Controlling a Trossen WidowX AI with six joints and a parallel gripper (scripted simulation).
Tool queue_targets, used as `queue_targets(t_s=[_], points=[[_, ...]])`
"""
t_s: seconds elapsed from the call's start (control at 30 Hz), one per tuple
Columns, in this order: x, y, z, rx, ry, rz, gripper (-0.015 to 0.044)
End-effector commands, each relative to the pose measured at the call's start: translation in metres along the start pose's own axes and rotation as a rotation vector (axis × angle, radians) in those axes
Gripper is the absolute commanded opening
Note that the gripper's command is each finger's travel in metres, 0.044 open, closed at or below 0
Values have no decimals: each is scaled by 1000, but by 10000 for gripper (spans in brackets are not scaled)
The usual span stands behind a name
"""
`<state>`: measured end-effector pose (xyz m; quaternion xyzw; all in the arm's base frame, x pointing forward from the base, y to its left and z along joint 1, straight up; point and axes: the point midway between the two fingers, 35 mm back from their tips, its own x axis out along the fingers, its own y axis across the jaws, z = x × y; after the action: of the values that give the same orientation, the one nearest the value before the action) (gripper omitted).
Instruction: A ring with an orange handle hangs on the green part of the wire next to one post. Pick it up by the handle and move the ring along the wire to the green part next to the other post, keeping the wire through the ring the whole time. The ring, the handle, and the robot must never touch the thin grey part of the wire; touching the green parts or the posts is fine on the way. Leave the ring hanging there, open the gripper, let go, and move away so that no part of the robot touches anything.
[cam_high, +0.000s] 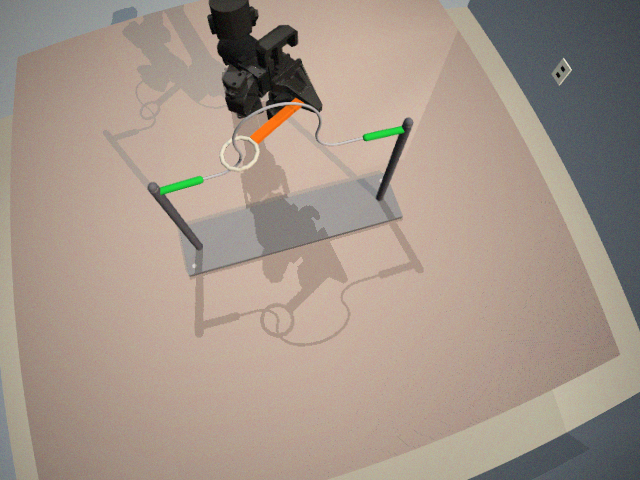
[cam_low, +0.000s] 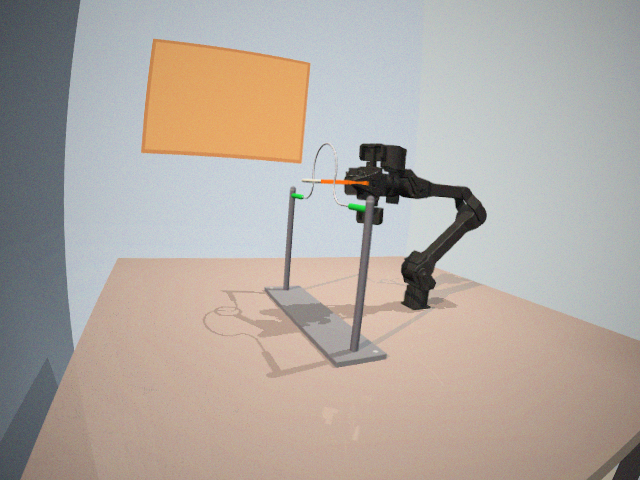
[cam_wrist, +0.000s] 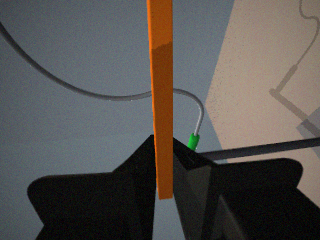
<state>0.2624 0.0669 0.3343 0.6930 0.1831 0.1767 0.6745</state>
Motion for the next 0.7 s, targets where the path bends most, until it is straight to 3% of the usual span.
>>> queue_targets(t_s=[0.0,0.67], points=[[-1,11,0,35,4,23,-150],[-2,21,2,-38,2,-30,-150]])
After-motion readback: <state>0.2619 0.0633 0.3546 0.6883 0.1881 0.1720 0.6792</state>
